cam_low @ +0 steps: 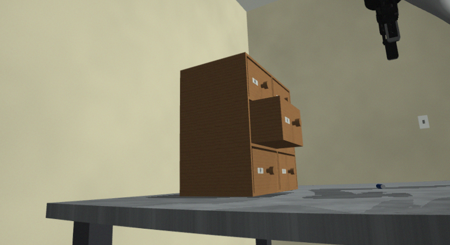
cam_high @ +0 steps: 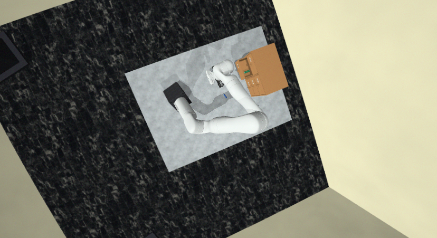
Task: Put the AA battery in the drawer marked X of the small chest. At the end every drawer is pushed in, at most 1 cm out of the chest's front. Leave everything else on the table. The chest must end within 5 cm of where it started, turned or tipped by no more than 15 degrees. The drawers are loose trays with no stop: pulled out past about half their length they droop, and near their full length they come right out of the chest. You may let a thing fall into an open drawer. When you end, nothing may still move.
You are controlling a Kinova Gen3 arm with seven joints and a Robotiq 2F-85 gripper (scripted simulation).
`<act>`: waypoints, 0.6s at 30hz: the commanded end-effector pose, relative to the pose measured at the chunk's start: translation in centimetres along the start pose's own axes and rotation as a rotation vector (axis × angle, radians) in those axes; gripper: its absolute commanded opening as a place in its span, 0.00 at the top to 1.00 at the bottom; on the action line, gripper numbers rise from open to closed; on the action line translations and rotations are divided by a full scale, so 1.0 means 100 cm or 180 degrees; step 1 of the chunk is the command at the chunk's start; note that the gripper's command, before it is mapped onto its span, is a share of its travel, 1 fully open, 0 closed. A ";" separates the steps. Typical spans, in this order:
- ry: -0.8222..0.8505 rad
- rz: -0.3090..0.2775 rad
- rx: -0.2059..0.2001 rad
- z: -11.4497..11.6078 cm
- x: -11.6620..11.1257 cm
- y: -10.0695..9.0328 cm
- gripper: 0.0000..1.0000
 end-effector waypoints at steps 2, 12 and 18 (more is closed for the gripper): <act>-0.0010 -0.0059 -0.0019 0.001 -0.001 0.001 0.00; -0.0012 -0.0331 -0.0082 0.001 -0.002 0.008 0.00; -0.0008 -0.0614 -0.0160 0.001 -0.003 0.017 0.00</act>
Point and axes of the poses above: the point where the finger pads meet when closed, its own y axis out along the fingers, its own z axis across the jaws, x = y × z, the point moved 8 cm from there along -y, back along the fingers, and after that the axes turned 14 degrees about -y, right-handed, at the moved point
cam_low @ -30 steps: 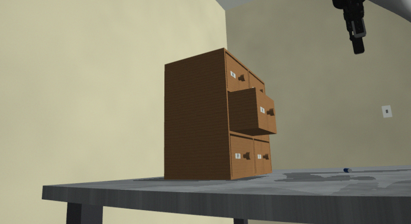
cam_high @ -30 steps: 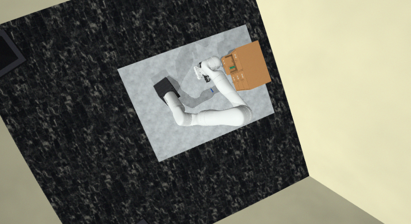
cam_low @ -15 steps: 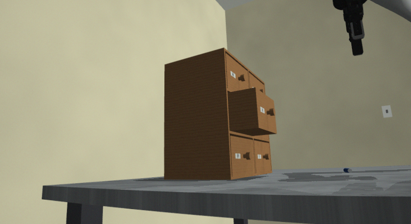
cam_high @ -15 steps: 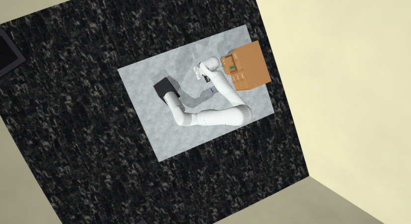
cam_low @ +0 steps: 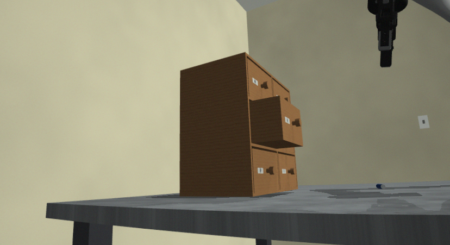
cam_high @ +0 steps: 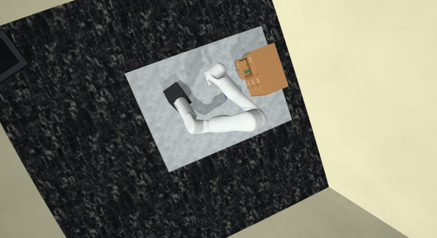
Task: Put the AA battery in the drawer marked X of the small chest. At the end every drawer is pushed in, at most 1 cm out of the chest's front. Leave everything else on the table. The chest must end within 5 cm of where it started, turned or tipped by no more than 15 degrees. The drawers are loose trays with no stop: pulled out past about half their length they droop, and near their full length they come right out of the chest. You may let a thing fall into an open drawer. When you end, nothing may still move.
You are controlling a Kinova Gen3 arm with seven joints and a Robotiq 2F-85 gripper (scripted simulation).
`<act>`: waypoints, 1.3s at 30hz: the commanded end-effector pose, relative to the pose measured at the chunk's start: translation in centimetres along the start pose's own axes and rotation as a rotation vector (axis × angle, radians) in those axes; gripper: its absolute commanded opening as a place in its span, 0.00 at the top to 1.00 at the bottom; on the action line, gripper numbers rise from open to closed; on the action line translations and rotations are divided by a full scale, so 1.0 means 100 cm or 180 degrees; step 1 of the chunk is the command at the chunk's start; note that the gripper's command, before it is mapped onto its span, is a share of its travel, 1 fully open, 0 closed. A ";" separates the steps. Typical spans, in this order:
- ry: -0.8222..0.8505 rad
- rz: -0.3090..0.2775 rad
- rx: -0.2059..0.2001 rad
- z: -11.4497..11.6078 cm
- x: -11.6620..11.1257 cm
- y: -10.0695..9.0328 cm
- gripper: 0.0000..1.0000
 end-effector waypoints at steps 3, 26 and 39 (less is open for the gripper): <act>-0.0070 -0.0236 -0.0064 0.003 -0.008 0.006 0.00; -0.0070 -0.1440 -0.0357 0.005 -0.018 0.049 0.00; -0.0065 -0.2072 -0.0516 0.005 -0.021 0.078 0.00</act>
Point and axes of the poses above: the point where the finger pads meet when closed, its own y axis out along the fingers, its own z axis across the jaws, x = y × z, the point moved 8 cm from there along -y, back along the fingers, and after that the axes turned 14 degrees about -y, right-handed, at the moved point
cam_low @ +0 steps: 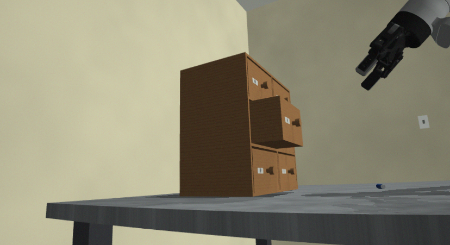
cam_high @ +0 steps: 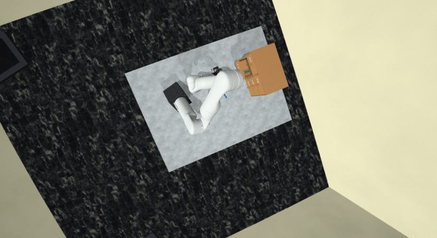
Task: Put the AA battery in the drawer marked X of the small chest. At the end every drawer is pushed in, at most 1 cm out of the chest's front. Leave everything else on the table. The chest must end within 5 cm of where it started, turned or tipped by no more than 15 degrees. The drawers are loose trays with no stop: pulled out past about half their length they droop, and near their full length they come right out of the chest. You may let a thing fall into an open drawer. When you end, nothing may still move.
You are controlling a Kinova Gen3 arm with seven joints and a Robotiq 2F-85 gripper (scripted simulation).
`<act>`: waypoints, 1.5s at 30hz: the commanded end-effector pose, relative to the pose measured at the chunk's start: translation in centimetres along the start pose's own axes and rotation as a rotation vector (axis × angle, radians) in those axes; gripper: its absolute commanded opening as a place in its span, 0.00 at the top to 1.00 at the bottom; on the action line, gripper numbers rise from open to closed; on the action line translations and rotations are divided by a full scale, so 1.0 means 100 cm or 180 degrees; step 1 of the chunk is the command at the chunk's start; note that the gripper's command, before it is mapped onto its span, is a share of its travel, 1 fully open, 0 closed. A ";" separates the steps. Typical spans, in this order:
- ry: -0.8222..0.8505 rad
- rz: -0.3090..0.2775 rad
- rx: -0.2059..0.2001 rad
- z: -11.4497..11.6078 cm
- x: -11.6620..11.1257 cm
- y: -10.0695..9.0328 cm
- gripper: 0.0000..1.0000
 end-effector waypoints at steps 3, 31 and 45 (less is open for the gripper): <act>-0.0179 -0.0236 -0.0087 0.004 -0.022 0.011 0.00; -0.0178 -0.1157 -0.0278 0.010 -0.051 0.047 0.00; -0.0179 -0.1192 -0.0280 0.010 -0.052 0.048 1.00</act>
Point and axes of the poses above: the point where the finger pads meet when closed, its own y axis out along the fingers, its own z axis across the jaws, x = y × z, the point moved 8 cm from there along -y, back along the fingers, and after that the axes turned 14 degrees about -y, right-handed, at the moved point
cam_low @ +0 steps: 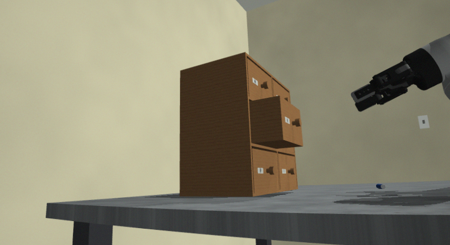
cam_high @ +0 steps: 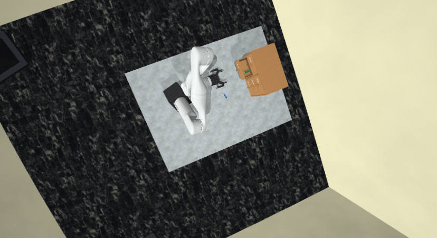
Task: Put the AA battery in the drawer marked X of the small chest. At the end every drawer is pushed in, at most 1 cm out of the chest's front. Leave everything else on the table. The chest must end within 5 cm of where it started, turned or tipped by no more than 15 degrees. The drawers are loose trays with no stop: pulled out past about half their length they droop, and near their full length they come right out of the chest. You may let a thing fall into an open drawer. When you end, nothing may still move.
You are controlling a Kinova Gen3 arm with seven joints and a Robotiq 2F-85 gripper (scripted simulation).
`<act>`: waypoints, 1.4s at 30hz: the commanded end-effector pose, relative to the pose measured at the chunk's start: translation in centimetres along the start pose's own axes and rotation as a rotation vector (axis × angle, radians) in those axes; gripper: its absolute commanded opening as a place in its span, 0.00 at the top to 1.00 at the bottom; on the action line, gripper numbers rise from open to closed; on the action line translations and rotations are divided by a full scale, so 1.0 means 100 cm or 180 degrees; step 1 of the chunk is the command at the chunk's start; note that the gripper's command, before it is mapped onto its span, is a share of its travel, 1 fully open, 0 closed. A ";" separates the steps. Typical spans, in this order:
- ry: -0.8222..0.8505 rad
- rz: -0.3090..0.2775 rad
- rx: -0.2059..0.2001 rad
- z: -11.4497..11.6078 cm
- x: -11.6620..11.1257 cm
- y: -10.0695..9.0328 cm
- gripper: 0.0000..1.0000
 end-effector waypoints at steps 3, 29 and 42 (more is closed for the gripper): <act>-0.0001 -0.0003 0.0000 0.000 0.000 0.000 1.00; 0.0000 -0.0003 0.0000 0.000 0.001 0.009 1.00; 0.0000 -0.0003 0.0000 0.000 0.003 0.050 1.00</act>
Point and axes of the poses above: the point where the finger pads meet when closed, its own y axis out along the fingers, its own z axis across the jaws, x = y × z, the point moved 8 cm from there along -y, back along the fingers, and after that the axes turned 14 degrees about -y, right-handed, at the moved point
